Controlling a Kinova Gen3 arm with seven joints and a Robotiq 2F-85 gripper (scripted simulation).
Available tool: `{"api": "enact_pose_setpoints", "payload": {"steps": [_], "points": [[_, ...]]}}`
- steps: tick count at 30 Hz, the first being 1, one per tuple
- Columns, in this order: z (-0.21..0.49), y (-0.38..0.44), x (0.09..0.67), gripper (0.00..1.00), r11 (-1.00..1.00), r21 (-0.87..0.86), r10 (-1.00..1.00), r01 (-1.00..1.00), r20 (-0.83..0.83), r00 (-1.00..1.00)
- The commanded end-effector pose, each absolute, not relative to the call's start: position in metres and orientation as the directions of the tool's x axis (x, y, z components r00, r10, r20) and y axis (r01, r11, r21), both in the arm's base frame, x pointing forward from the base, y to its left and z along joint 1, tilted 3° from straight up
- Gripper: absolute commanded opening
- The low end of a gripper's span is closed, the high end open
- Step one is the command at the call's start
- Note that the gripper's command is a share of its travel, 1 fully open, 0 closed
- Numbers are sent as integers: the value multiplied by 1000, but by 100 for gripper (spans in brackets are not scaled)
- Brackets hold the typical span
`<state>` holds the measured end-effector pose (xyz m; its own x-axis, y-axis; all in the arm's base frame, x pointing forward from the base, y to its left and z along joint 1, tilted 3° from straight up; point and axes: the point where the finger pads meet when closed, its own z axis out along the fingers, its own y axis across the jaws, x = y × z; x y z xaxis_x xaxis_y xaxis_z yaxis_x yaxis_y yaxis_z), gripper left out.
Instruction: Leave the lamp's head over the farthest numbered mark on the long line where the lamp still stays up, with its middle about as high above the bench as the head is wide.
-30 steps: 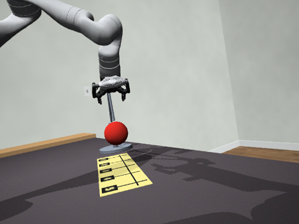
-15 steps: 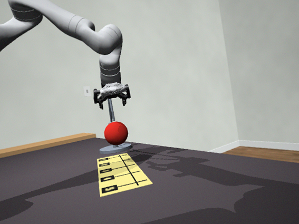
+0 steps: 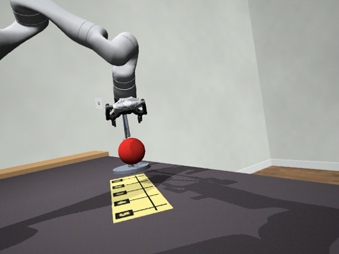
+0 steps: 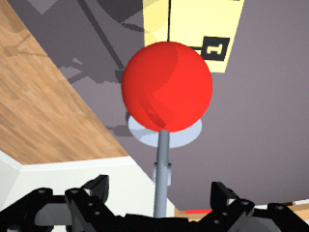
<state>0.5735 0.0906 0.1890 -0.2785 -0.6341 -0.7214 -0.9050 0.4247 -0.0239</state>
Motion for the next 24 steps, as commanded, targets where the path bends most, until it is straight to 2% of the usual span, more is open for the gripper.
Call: {"api": "enact_pose_setpoints", "payload": {"steps": [1,5,6,24], "points": [[189,92,573,100,423,-24,-635,-906,-721,-277],[188,93,573,100,422,-23,-635,-906,-721,-277],[188,93,573,0,422,-23,-635,-906,-721,-277],[189,92,573,0,423,-23,-635,-906,-721,-277]]}}
